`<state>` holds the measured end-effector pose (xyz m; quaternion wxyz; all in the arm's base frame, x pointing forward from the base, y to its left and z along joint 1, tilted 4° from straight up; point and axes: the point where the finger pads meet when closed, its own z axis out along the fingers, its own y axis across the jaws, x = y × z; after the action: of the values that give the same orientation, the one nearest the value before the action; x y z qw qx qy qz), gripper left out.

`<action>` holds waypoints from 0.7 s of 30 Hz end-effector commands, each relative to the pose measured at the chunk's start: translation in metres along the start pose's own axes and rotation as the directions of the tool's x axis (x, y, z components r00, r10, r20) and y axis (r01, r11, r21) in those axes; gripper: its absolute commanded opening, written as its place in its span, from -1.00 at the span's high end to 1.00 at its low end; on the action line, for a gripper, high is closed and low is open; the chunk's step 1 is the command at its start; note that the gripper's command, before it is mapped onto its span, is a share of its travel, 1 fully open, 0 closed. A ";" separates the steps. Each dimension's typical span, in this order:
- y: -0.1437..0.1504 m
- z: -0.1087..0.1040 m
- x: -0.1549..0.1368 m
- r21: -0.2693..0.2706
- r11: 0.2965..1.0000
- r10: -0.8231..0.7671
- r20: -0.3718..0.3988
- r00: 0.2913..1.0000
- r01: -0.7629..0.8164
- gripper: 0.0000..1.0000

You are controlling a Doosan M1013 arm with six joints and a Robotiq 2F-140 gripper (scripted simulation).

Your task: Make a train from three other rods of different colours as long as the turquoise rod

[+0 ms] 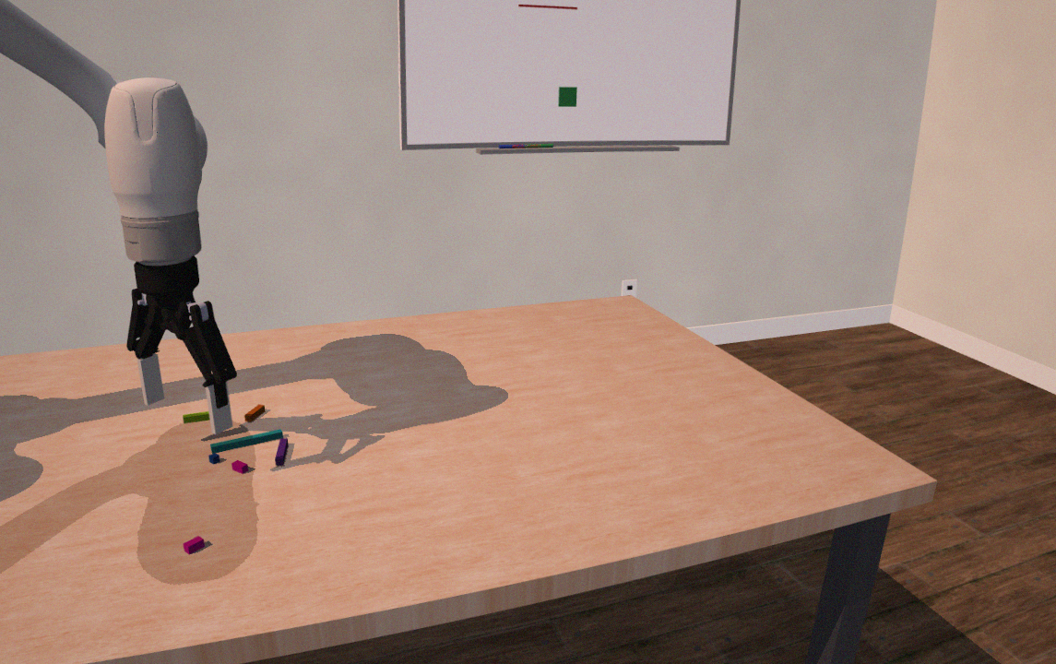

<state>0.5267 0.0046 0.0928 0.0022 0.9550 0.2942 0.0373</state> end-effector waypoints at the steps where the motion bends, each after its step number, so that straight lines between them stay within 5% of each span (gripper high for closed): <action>1: 0.003 0.000 -0.002 -0.003 0.991 0.134 0.002 0.991 -0.134 -1.00; 16: 0.014 0.000 -0.011 -0.003 0.774 0.633 0.000 0.774 -0.633 -1.00; 17: 0.016 0.000 -0.013 -0.003 0.701 0.713 0.000 0.701 -0.713 -1.00; 21: 0.019 0.000 -0.015 -0.003 0.590 0.807 -0.001 0.590 -0.807 -1.00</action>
<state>0.5254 -0.0171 0.0924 -0.0179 0.9933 -0.1088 0.0359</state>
